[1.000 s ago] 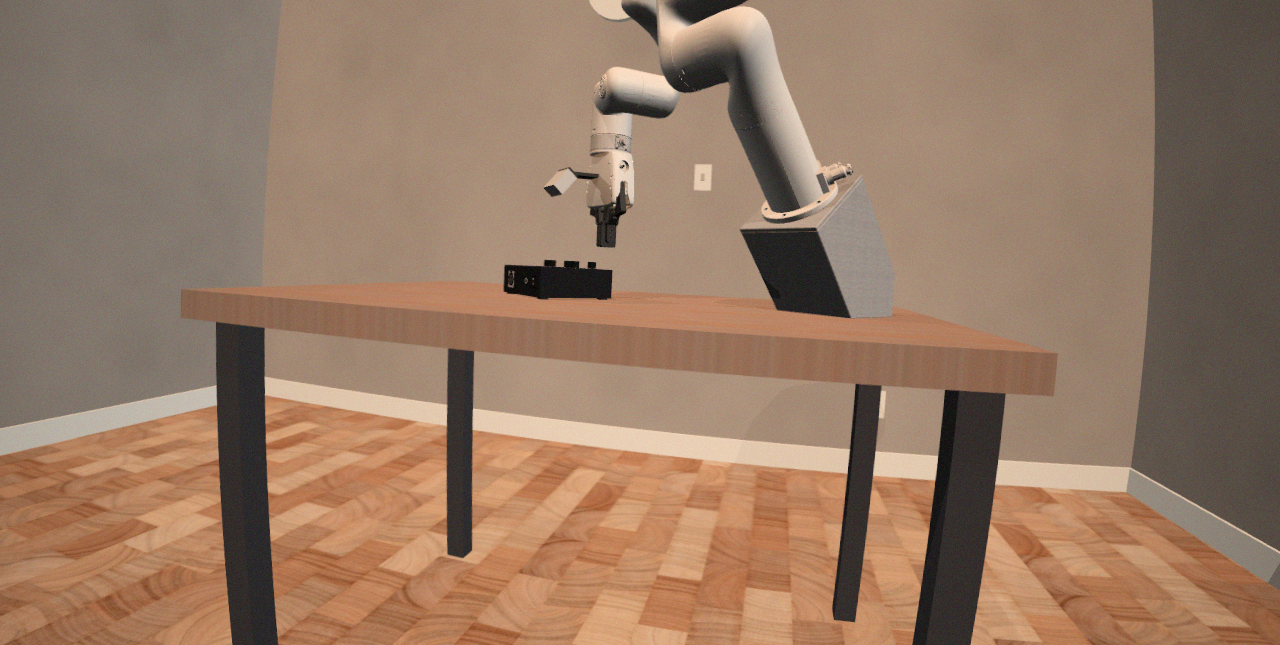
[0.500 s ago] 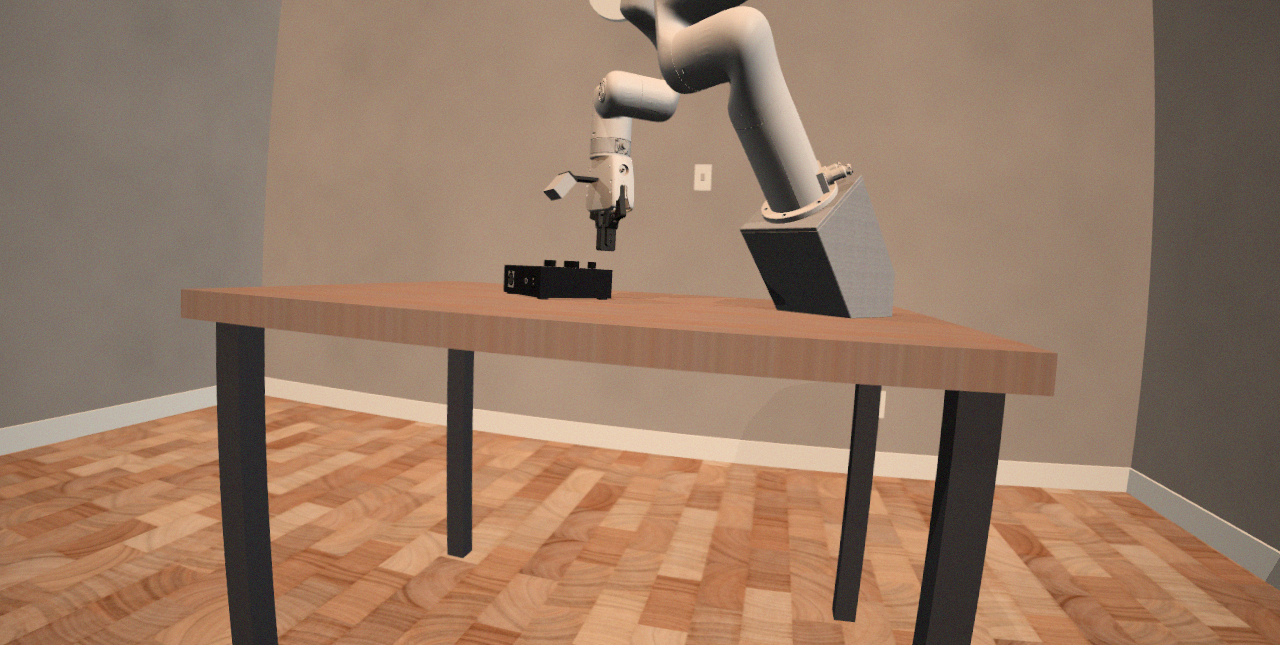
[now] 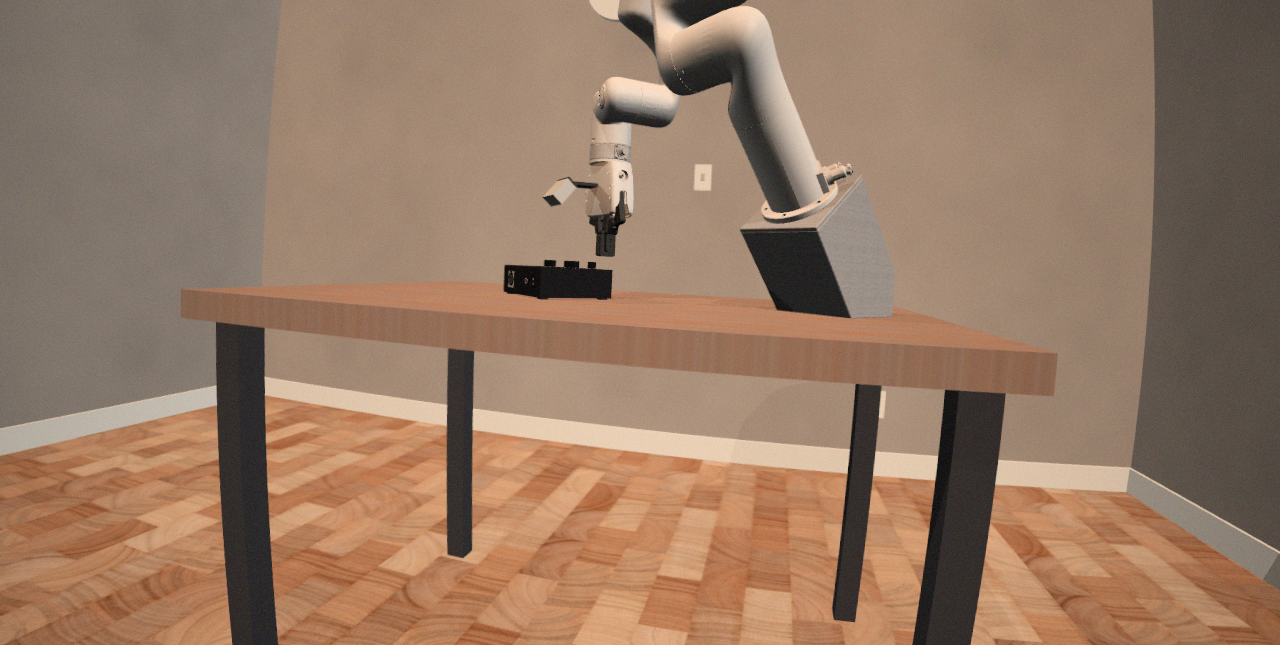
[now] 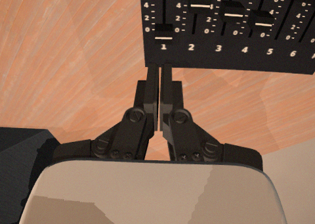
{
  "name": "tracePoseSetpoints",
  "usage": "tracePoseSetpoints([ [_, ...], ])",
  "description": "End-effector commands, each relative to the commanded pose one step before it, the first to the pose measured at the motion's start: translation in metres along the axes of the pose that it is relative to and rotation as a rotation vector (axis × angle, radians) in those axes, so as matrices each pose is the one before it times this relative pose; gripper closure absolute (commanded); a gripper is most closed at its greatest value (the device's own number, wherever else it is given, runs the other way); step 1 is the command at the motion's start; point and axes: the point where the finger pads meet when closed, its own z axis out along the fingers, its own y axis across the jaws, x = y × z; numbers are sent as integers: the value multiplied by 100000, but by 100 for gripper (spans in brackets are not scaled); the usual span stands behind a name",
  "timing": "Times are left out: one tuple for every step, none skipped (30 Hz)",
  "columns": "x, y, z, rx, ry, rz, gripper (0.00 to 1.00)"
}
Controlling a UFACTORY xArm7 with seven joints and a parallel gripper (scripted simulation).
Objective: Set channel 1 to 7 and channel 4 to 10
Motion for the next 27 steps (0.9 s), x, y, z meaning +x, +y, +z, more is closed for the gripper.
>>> tracePoseSetpoints([
  [-29,149,194,-272,-13,57,100],
  [-2,4,61,2,-3,1,100],
  [0,5,57,-1,2,0,100],
  [0,5,54,-1,2,0,100],
  [0,4,50,-1,1,0,100],
  [0,4,46,0,1,0,100],
  [0,3,41,0,0,0,100],
  [-1,3,37,0,0,0,100],
  [-1,2,33,0,-1,0,100],
  [-1,2,29,1,-1,0,100],
  [-1,2,24,1,-1,0,100],
  [-1,1,20,1,-1,0,100],
  [0,1,16,0,-1,0,100],
  [0,0,0,0,0,0,100],
  [0,0,0,0,0,0,100],
  [0,1,13,0,-1,0,100],
  [0,1,10,0,-1,0,100],
  [0,0,7,0,0,0,100],
  [0,0,4,0,0,0,100],
  [0,0,2,0,0,0,100],
  [0,0,1,0,0,0,100],
  [0,0,0,0,0,0,100],
  [0,0,0,0,0,0,100],
  [0,0,0,0,0,0,100],
  [0,0,0,0,0,0,100],
  [0,0,0,0,0,0,100],
  [0,0,0,0,0,0,100],
])
